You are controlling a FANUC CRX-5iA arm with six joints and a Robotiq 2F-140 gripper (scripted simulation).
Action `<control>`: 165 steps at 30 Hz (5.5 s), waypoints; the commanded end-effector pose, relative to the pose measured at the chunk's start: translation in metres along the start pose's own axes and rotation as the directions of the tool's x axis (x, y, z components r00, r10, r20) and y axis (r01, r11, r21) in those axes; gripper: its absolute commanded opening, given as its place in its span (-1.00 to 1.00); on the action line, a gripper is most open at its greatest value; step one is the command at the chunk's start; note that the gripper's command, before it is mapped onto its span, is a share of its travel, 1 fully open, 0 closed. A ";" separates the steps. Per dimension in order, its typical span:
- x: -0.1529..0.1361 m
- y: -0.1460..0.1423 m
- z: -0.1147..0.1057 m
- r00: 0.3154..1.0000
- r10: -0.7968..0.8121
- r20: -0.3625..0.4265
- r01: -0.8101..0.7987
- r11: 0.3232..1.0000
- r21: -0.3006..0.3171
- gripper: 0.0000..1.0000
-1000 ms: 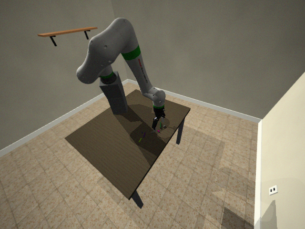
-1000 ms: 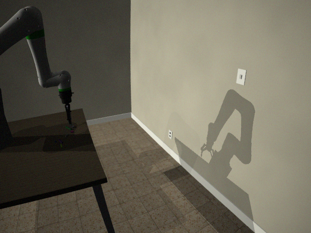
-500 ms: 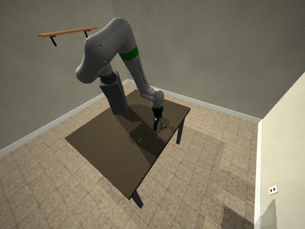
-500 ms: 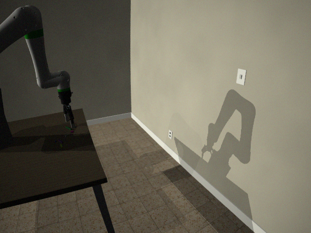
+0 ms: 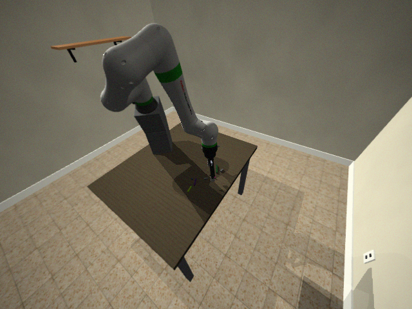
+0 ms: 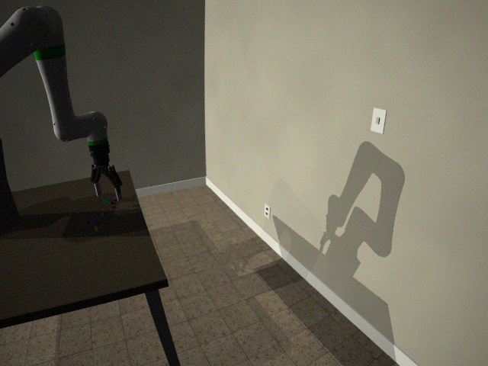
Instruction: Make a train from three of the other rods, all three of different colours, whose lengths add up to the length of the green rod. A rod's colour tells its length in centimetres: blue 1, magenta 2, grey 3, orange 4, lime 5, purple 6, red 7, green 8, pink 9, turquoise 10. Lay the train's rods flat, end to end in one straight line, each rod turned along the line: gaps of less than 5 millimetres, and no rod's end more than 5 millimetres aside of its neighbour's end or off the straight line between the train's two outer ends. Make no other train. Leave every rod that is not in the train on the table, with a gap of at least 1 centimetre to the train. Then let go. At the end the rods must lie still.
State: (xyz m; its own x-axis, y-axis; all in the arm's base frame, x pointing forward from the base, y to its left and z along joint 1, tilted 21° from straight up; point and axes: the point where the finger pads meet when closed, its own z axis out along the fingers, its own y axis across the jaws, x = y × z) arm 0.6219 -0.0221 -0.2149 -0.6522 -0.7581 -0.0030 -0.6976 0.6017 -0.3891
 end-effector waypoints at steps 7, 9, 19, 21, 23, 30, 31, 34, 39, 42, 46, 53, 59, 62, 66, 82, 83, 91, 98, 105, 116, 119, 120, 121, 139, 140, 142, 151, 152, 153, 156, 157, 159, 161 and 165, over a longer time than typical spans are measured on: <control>0.014 -0.006 -0.001 0.942 -0.336 -0.003 0.336 0.942 -0.008 1.00; 0.017 -0.007 -0.002 0.918 -0.396 -0.003 0.396 0.918 -0.008 1.00; 0.028 -0.009 -0.003 0.790 -0.613 -0.003 0.613 0.790 -0.006 1.00; 0.033 -0.010 -0.003 0.711 -0.703 -0.003 0.703 0.711 -0.006 1.00; 0.035 -0.010 -0.003 0.672 -0.740 -0.003 0.740 0.672 -0.006 1.00; 0.045 -0.011 -0.004 0.494 -0.870 -0.002 0.870 0.494 -0.006 1.00; 0.046 -0.011 -0.005 0.466 -0.885 -0.002 0.885 0.466 -0.006 1.00; 0.051 -0.011 -0.005 0.381 -0.925 -0.001 0.925 0.381 -0.006 1.00; 0.057 -0.011 -0.006 0.245 -0.969 0.000 0.969 0.245 -0.006 1.00; 0.061 -0.010 -0.007 0.155 -0.988 0.000 0.988 0.155 -0.006 1.00; 0.066 -0.010 -0.007 0.031 -1.000 0.002 1.000 0.031 -0.006 1.00; 0.073 -0.008 -0.008 -0.125 -0.992 0.004 0.992 -0.125 -0.005 1.00; 0.084 -0.006 -0.010 -0.352 -0.936 0.007 0.936 -0.352 -0.004 1.00; 0.088 -0.004 -0.011 -0.438 -0.899 0.008 0.899 -0.438 -0.002 1.00; 0.093 -0.002 -0.012 -0.546 -0.837 0.010 0.838 -0.546 0.000 1.00; 0.114 0.007 -0.016 -0.873 -0.487 0.012 0.487 -0.873 0.012 1.00; 0.116 0.008 -0.016 -0.888 -0.460 0.012 0.460 -0.888 0.013 1.00; 0.126 0.014 -0.019 -0.970 -0.244 0.010 0.244 -0.970 0.021 1.00; 0.135 0.020 -0.021 -1.000 -0.027 0.005 0.028 -0.999 0.028 1.00; 0.141 0.025 -0.023 -0.995 0.102 0.001 -0.102 -0.994 0.032 1.00; 0.142 0.026 -0.023 -0.991 0.134 0.000 -0.134 -0.990 0.033 -0.71; 0.142 0.026 -0.023 -0.991 0.134 0.000 -0.134 -0.990 0.033 -0.71; 0.142 0.026 -0.023 -0.991 0.134 0.000 -0.134 -0.990 0.033 -0.71; 0.142 0.026 -0.023 -0.991 0.134 0.000 -0.134 -0.990 0.033 -0.71; 0.142 0.026 -0.023 -0.991 0.134 0.000 -0.134 -0.990 0.033 -0.71; 0.142 0.026 -0.023 -0.991 0.134 0.000 -0.134 -0.990 0.033 -0.71; 0.142 0.026 -0.023 -0.991 0.134 0.000 -0.134 -0.990 0.033 -0.71; 0.142 0.026 -0.023 -0.991 0.134 0.000 -0.134 -0.990 0.033 -0.71; 0.142 0.026 -0.023 -0.991 0.134 0.000 -0.134 -0.990 0.033 -0.71; 0.142 0.026 -0.023 -0.991 0.134 0.000 -0.134 -0.990 0.033 -0.71; 0.142 0.026 -0.023 -0.991 0.134 0.000 -0.134 -0.990 0.033 -0.71; 0.142 0.026 -0.022 -0.991 0.134 0.000 -0.134 -0.990 0.033 -0.71; 0.142 0.026 -0.022 -0.991 0.134 -0.001 -0.134 -0.990 0.033 -0.71; 0.142 0.026 -0.021 -0.991 0.134 -0.001 -0.134 -0.990 0.033 -0.71; 0.142 0.026 -0.018 -0.991 0.134 -0.001 -0.134 -0.990 0.032 -0.71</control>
State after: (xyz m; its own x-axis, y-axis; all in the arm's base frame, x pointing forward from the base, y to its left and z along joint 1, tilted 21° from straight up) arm 0.5054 -0.1094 -0.2070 0.5524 0.8321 -0.0490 0.7882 -0.5023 0.3556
